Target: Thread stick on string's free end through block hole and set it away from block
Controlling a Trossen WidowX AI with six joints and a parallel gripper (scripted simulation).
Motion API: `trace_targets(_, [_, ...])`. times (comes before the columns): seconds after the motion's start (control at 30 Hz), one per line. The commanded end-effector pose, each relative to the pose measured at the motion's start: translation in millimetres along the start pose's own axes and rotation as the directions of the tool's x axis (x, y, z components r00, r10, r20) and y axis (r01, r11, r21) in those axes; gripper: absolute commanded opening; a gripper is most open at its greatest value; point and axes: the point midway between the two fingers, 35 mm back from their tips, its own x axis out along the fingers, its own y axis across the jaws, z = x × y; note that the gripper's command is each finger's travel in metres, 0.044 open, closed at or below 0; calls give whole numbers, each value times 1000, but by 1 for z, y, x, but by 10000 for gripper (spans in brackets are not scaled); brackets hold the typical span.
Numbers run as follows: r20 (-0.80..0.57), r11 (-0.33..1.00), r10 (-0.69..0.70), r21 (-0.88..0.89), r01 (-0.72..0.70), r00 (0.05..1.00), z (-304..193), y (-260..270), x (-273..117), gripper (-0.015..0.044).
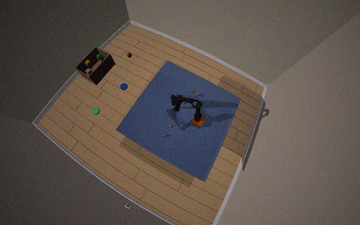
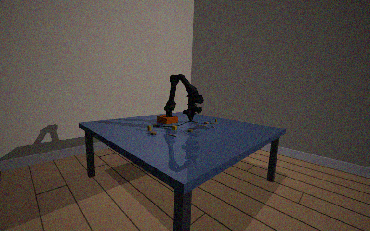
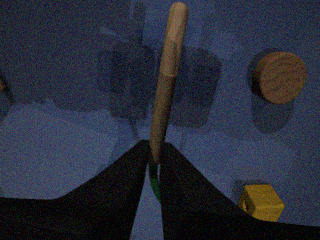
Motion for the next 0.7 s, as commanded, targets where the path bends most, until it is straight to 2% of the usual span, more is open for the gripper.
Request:
trace_targets(0.0, [-8,999,5,-33,-5,1000,-3,-4,0,0])
trace_targets(0.67, [-38,979,23,-200,-30,999,-20,-25,2,0])
